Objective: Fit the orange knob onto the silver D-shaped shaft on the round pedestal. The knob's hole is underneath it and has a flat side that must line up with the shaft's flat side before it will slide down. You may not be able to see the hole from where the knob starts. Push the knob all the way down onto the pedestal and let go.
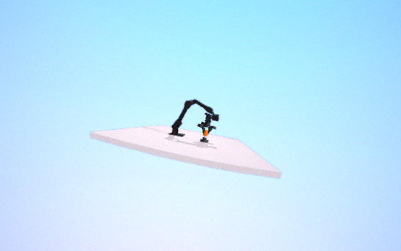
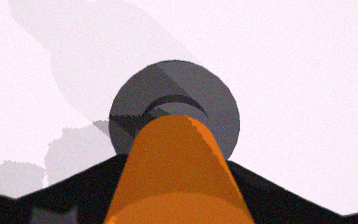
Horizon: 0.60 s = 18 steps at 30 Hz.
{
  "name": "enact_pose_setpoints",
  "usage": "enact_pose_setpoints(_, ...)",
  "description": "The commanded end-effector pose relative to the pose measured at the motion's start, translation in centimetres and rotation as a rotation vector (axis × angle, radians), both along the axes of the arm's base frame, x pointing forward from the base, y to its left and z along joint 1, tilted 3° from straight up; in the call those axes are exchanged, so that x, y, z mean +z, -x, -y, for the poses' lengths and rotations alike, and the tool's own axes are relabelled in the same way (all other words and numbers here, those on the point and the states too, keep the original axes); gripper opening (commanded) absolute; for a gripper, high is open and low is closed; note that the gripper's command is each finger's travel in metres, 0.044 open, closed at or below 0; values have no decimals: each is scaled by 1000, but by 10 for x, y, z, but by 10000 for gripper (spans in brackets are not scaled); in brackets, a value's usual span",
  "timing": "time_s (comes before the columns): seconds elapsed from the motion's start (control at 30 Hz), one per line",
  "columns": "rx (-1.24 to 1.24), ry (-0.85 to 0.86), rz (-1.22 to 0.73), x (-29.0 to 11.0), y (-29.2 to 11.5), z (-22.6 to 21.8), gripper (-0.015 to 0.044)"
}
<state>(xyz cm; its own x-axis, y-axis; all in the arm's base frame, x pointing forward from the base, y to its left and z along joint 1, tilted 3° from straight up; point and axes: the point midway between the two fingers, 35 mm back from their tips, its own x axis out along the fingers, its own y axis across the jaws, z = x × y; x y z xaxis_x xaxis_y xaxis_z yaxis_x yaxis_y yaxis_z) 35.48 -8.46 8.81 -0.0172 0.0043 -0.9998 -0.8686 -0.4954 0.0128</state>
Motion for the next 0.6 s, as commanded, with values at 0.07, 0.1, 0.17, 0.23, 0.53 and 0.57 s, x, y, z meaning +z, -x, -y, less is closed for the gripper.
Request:
enact_pose_setpoints(0.07, 5, 1, 6, 0, -2, 0, 0)
enact_pose_setpoints(0.1, 5, 1, 6, 0, -2, 0, 0)
enact_pose_setpoints(0.17, 5, 1, 6, 2, -2, 0, 0)
enact_pose_setpoints(0.23, 5, 1, 6, 4, -2, 0, 0)
enact_pose_setpoints(0.53, 204, -2, 6, 4, -1, 0, 0)
enact_pose_setpoints(0.57, 214, -2, 6, 3, 0, 0, 0)
